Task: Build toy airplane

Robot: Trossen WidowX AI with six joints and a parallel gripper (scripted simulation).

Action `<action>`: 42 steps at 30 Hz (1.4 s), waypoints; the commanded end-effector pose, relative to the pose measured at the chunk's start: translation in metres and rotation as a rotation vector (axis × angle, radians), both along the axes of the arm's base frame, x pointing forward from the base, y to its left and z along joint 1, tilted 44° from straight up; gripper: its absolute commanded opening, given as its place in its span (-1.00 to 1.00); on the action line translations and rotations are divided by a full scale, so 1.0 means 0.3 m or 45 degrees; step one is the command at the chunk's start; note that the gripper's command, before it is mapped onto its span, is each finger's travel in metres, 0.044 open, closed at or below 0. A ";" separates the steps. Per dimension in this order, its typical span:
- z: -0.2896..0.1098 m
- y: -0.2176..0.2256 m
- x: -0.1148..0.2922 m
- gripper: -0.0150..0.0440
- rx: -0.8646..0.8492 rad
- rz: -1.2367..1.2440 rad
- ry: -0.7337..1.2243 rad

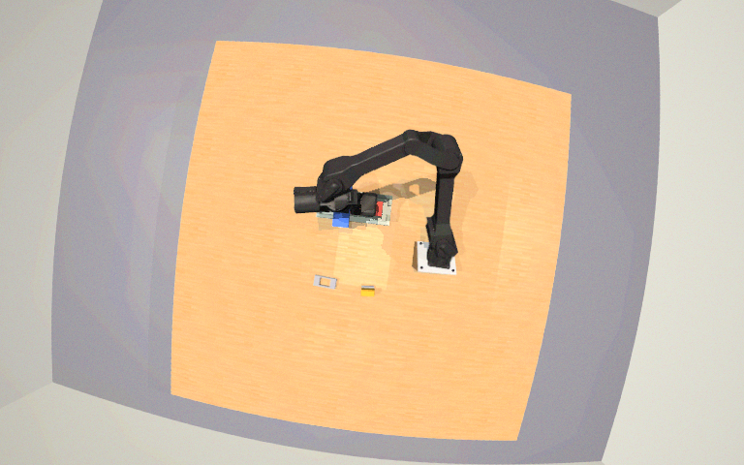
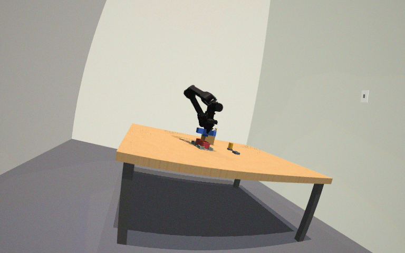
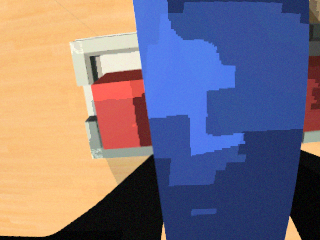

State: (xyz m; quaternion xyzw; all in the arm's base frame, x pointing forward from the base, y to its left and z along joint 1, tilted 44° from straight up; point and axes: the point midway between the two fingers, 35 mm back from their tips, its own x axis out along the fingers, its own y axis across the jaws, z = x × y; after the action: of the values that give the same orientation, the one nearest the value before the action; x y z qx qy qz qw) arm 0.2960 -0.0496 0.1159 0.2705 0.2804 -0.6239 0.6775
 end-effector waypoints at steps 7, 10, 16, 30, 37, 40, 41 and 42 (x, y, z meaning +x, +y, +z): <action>-0.014 -0.018 0.003 0.17 -0.003 -0.004 -0.008; -0.026 -0.030 0.005 0.17 -0.003 -0.004 -0.008; -0.048 -0.053 0.007 0.17 -0.004 -0.004 -0.009; -0.089 -0.097 0.009 0.17 -0.006 -0.004 -0.009; -0.089 -0.097 0.009 0.17 -0.006 -0.004 -0.009; -0.089 -0.097 0.009 0.17 -0.006 -0.004 -0.009; -0.089 -0.097 0.009 0.17 -0.006 -0.004 -0.009; -0.089 -0.097 0.009 0.17 -0.006 -0.004 -0.009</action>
State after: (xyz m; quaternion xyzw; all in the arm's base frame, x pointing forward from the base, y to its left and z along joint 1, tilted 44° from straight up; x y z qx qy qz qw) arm 0.2993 -0.0773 0.0903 0.2740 0.2759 -0.6235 0.6783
